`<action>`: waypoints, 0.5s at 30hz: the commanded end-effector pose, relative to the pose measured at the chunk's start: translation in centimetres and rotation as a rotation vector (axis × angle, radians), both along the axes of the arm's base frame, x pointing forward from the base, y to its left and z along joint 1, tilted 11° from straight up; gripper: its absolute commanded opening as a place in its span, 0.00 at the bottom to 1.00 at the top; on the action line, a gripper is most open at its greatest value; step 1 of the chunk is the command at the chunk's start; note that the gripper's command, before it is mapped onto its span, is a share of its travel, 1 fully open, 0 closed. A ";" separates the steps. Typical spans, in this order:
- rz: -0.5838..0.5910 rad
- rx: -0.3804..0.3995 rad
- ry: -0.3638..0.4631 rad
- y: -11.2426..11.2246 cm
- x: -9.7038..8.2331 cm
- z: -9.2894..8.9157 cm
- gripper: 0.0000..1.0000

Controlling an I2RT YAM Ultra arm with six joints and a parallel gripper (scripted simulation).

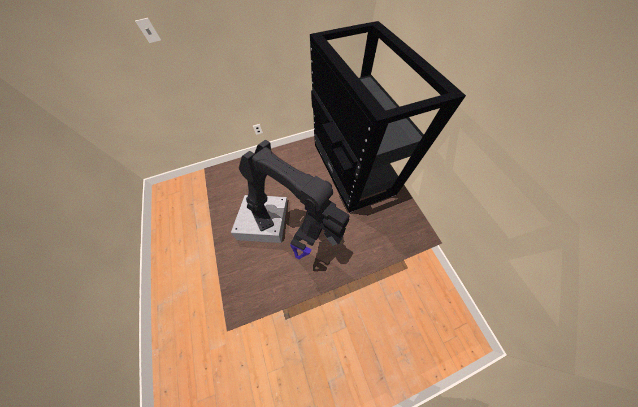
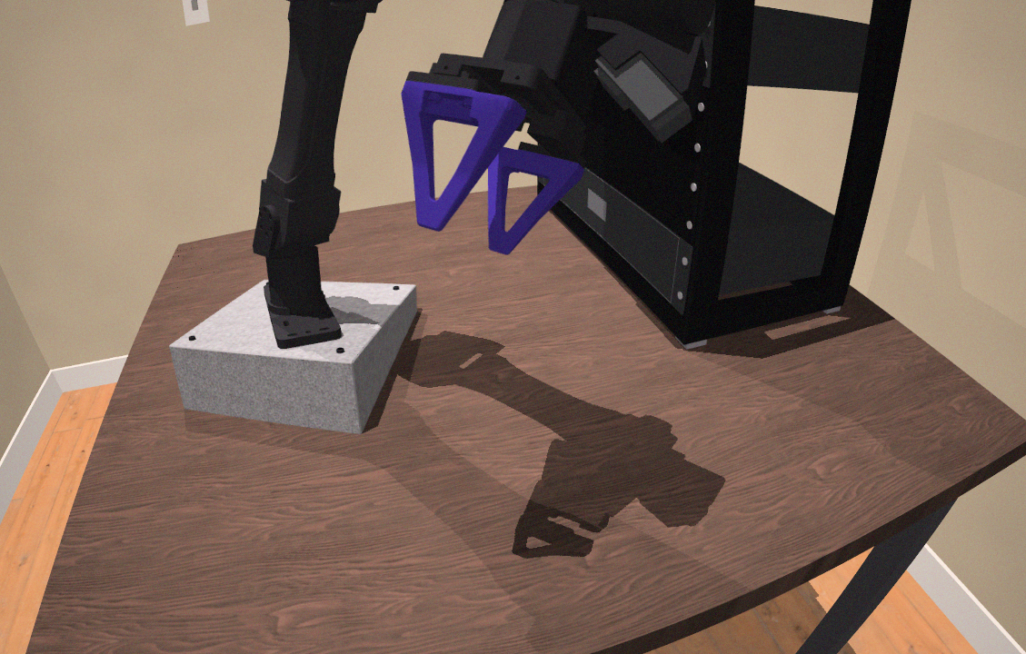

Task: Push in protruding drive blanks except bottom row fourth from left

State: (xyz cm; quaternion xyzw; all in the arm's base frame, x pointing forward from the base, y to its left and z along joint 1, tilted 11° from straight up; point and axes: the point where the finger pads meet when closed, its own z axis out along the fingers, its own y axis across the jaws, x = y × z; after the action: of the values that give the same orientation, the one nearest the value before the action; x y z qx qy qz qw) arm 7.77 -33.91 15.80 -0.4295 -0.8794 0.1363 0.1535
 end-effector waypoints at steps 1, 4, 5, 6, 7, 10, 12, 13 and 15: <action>-0.001 -0.011 -0.003 -0.1 0.0 0.3 1.00; -0.001 -0.012 -0.004 -0.1 0.0 0.3 1.00; -0.001 -0.012 -0.005 -0.1 0.0 0.3 1.00; -0.001 -0.014 -0.007 -0.1 0.0 0.4 1.00; 0.000 -0.016 -0.009 0.0 0.0 0.4 1.00; 0.002 -0.018 -0.016 0.1 -0.1 0.4 1.00; 0.002 -0.018 -0.022 0.2 -0.1 0.4 1.00; 0.002 -0.019 -0.025 0.2 -0.1 0.4 1.00; 0.001 -0.032 -0.036 -0.1 -0.1 0.7 1.00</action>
State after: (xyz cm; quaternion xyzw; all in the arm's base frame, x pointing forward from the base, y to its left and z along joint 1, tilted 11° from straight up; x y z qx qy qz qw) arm 7.89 -33.68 15.43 -0.4275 -0.8816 0.1288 0.1532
